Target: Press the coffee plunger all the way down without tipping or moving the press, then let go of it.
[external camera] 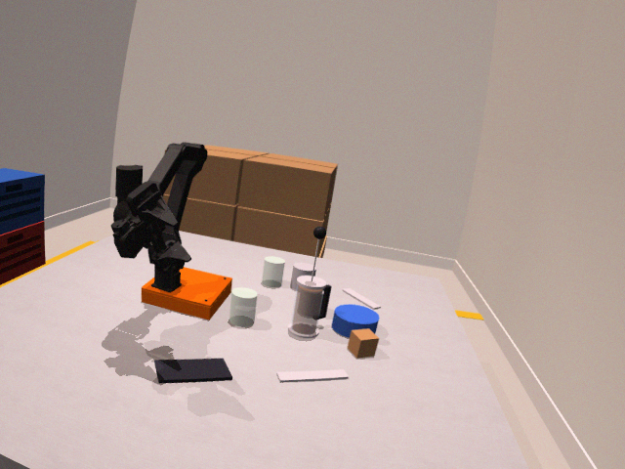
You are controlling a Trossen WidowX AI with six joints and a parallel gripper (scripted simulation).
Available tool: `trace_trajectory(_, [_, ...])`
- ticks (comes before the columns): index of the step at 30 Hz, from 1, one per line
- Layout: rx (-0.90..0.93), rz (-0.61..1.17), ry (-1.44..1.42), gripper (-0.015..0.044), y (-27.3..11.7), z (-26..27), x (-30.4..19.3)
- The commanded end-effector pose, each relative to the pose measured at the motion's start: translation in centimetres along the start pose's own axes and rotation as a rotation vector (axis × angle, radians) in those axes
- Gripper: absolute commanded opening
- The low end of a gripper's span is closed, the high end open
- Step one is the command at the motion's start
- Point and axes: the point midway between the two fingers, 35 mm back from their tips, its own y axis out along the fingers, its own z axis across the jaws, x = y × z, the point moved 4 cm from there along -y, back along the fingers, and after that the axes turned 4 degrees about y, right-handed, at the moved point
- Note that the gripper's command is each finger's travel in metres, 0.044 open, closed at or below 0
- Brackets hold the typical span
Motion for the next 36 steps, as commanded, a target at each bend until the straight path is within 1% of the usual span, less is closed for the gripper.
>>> trace_trajectory(1, [0.002,-0.001,-0.010,0.0426,0.2,0.1,-0.1])
trace_trajectory(2, [-0.001,0.001,-0.022,0.0440,0.4,0.1,-0.2])
trace_trajectory(5, [-0.024,0.015,-0.109,0.0440,2.1,0.2,-1.3])
trace_trajectory(8, [-0.065,0.043,-0.253,0.0440,4.7,0.1,-3.4])
trace_trajectory(14, [-0.152,0.125,-0.549,0.0440,8.9,-1.1,-8.9])
trace_trajectory(20, [-0.234,0.231,-0.896,0.0440,11.1,-3.1,-15.3])
trace_trajectory(24, [-0.276,0.325,-1.149,0.0440,11.3,-4.6,-19.8])
trace_trajectory(27, [-0.300,0.404,-1.349,0.0440,10.8,-5.7,-23.0])
trace_trajectory(31, [-0.311,0.527,-1.632,0.0440,9.3,-7.0,-27.0])
trace_trajectory(36, [-0.283,0.698,-2.005,0.0440,6.4,-8.1,-31.4])
